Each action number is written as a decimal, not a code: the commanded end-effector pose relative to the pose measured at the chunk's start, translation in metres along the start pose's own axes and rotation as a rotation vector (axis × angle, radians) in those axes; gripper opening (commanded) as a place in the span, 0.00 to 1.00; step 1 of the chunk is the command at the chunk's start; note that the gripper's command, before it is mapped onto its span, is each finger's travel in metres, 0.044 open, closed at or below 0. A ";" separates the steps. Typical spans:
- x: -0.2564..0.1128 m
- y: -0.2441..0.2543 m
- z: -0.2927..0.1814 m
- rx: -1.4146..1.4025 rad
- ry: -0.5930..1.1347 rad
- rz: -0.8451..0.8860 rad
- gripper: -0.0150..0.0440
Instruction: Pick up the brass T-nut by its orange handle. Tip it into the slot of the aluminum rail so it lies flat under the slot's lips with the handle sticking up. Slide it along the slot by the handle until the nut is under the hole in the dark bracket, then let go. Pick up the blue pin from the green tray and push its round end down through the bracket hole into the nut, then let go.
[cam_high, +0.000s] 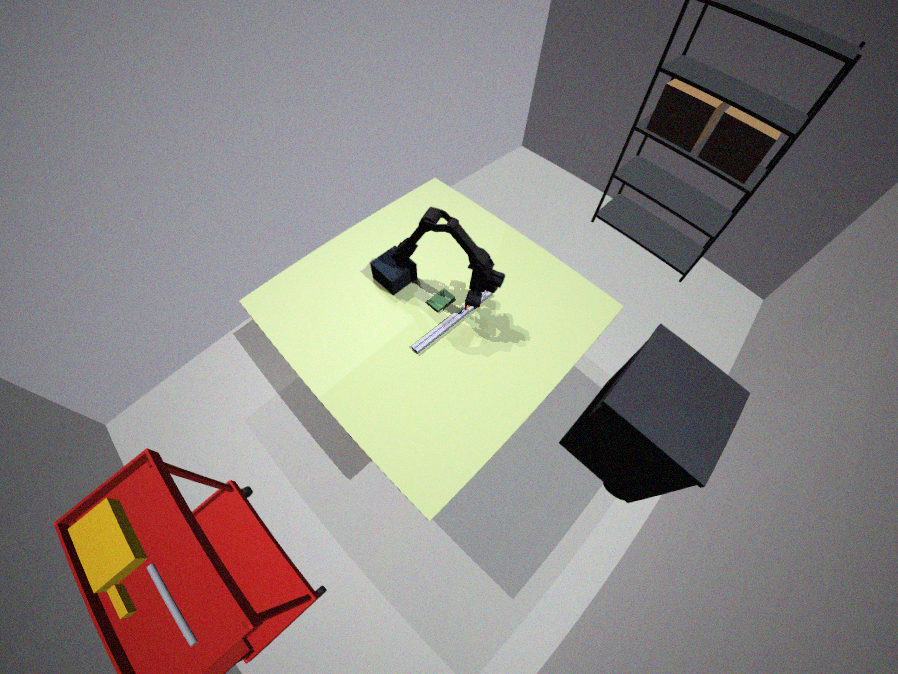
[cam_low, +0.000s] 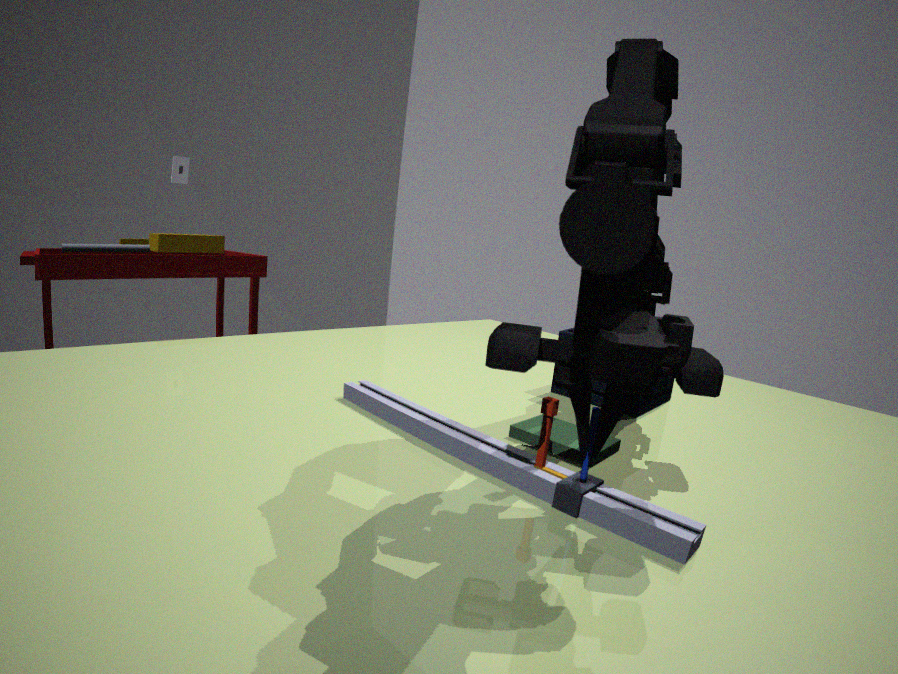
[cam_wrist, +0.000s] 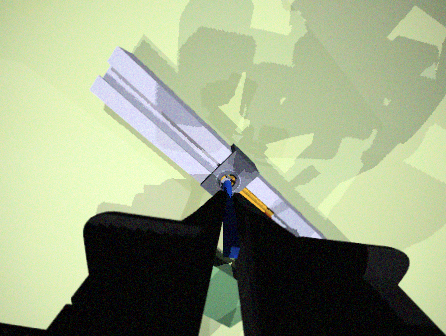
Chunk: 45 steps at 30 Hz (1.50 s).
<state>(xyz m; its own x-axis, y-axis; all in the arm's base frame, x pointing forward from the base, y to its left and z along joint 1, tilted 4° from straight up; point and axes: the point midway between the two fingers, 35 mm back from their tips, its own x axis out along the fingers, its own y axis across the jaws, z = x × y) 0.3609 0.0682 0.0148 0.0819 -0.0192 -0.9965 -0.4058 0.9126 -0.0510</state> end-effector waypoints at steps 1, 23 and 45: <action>0.006 0.000 -0.003 0.000 0.009 -0.003 0.00; 0.010 0.000 -0.002 0.001 0.001 -0.001 0.00; 0.010 -0.001 0.000 -0.001 0.032 0.017 0.00</action>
<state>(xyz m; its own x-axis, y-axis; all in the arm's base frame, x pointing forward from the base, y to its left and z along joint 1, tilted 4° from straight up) 0.3609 0.0668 0.0044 0.0554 -0.0208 -0.9982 -0.4047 0.9135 -0.0415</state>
